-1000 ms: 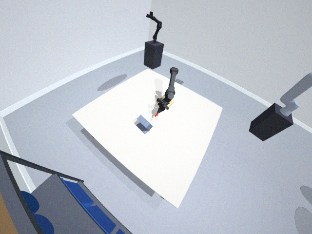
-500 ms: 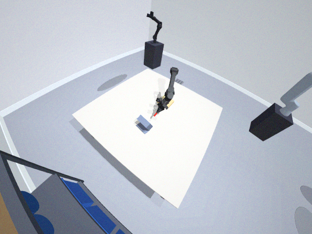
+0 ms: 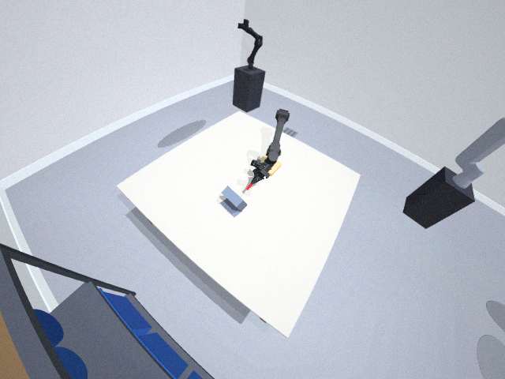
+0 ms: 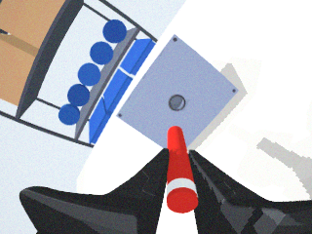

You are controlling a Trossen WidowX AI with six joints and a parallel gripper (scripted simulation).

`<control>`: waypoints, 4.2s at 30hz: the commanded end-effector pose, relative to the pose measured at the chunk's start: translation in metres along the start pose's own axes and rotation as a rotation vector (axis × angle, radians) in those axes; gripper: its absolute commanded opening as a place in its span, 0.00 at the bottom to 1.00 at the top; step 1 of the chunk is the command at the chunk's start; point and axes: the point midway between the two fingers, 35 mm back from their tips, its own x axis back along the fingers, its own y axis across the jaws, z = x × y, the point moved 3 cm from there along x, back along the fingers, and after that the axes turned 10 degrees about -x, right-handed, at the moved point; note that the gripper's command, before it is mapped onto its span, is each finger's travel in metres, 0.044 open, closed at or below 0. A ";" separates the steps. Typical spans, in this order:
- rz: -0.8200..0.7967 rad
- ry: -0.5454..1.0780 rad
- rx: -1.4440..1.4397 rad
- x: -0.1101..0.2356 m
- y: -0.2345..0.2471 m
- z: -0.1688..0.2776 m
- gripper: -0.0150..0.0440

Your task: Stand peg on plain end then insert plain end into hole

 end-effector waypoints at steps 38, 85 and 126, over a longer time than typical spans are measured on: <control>-0.053 -0.049 -0.056 -0.031 -0.007 -0.010 0.25; -0.058 -0.051 -0.070 -0.053 -0.007 -0.011 0.25; -0.060 -0.052 -0.070 -0.078 -0.007 -0.011 0.25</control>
